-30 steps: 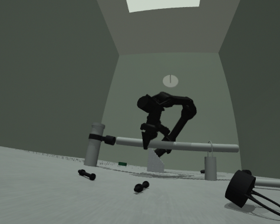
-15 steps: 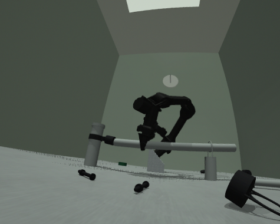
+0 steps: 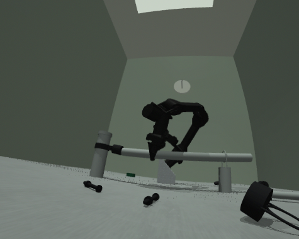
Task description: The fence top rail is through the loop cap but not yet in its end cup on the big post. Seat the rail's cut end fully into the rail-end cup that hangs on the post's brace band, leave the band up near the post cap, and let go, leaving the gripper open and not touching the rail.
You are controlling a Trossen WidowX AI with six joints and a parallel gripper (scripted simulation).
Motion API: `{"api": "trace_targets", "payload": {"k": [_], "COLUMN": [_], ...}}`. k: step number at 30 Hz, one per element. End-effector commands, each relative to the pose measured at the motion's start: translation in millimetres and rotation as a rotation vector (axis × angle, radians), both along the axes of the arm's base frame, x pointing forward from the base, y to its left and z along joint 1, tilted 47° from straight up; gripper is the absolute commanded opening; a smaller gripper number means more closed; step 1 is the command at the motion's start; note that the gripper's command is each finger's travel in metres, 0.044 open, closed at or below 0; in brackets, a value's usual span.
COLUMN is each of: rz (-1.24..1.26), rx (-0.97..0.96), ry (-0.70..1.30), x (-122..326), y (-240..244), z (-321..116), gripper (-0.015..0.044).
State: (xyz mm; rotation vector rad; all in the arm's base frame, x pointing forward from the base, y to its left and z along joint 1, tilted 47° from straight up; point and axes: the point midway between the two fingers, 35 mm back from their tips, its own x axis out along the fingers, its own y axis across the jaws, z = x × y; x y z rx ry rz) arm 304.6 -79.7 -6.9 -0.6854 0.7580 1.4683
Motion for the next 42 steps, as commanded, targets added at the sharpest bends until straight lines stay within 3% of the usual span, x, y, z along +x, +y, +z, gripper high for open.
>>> {"api": "trace_targets", "payload": {"k": [1, 42], "rz": [-0.005, 0.001], "rx": [-0.02, -0.006], "ry": [-0.013, -0.002], "x": [1.5, 0.7], "y": [-8.7, -2.7], "z": [-0.3, 0.2], "gripper": [0.0, 0.0]}}
